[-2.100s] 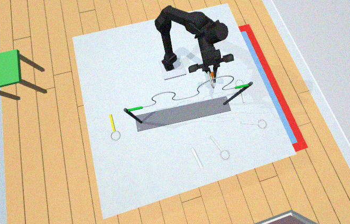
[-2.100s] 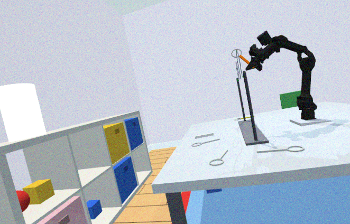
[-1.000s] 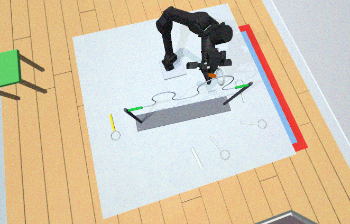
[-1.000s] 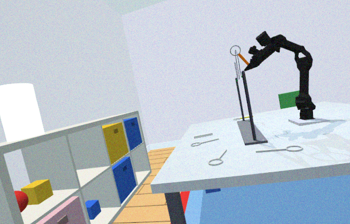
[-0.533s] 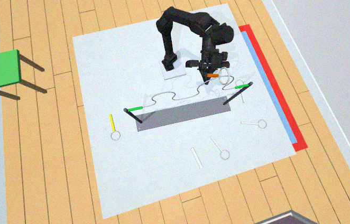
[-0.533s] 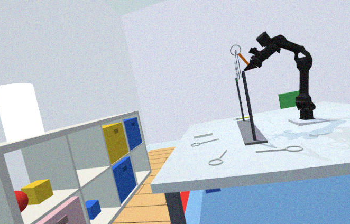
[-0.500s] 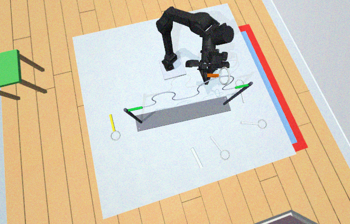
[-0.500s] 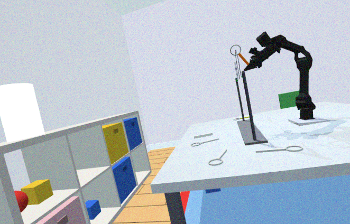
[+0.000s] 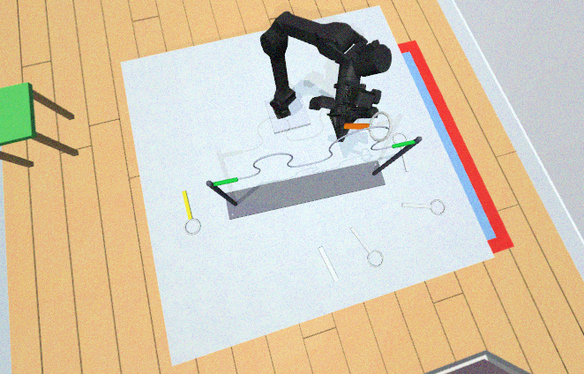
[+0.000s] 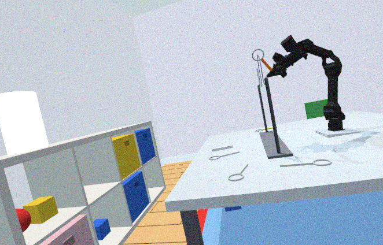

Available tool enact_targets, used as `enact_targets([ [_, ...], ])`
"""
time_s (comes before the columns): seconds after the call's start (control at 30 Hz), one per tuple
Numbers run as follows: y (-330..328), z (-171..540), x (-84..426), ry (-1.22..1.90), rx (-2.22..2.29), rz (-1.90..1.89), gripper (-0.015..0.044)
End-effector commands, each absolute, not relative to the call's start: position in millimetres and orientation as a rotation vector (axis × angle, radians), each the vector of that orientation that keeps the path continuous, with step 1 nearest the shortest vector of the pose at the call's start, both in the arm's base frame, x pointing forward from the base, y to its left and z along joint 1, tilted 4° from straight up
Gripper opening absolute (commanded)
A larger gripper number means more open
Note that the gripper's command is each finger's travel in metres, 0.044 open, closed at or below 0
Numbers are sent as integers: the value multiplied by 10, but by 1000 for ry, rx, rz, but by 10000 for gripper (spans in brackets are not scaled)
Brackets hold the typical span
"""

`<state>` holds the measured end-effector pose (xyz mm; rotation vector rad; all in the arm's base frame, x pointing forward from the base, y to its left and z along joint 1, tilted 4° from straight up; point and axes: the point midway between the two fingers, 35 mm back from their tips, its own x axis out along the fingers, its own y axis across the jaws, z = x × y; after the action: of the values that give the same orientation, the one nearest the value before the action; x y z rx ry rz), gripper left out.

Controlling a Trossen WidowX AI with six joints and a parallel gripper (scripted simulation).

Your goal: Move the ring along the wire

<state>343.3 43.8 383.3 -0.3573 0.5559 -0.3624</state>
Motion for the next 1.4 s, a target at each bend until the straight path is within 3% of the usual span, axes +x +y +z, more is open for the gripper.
enact_targets([
  [0.0,414,3838,3428,555,-410,-375,-150],
  [1.37,233,3992,3407,528,-962,-483,-150],
])
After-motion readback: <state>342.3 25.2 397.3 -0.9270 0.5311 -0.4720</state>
